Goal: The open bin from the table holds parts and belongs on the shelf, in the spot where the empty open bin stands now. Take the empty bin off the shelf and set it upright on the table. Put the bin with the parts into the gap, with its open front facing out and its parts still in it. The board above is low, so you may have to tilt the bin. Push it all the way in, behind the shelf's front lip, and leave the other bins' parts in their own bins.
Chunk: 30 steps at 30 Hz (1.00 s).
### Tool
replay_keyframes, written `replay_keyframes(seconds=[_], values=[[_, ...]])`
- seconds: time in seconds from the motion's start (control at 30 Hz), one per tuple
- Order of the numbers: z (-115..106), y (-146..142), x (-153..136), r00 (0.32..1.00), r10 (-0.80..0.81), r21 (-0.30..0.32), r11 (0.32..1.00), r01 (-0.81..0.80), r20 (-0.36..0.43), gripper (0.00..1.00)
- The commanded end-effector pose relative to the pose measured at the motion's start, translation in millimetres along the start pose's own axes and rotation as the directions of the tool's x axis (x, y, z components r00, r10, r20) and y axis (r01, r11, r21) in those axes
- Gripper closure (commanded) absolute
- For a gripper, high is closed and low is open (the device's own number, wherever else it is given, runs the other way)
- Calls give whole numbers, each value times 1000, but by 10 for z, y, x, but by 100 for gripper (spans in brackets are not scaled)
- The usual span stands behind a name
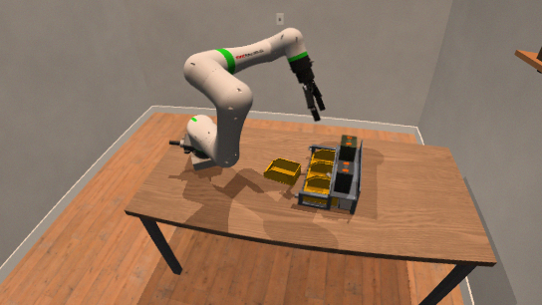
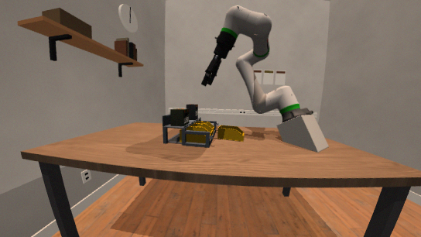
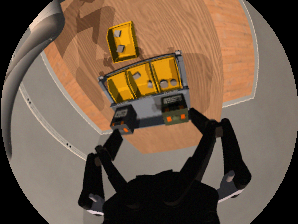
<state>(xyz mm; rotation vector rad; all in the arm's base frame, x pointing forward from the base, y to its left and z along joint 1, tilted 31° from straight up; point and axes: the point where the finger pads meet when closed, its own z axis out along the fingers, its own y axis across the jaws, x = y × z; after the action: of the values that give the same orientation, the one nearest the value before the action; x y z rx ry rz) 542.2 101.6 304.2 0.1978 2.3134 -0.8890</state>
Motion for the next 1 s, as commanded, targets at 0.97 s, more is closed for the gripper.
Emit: replay_keyframes(seconds=[0.97], values=[[1190, 231, 577, 1000, 2, 0, 1000, -2, 2, 0]])
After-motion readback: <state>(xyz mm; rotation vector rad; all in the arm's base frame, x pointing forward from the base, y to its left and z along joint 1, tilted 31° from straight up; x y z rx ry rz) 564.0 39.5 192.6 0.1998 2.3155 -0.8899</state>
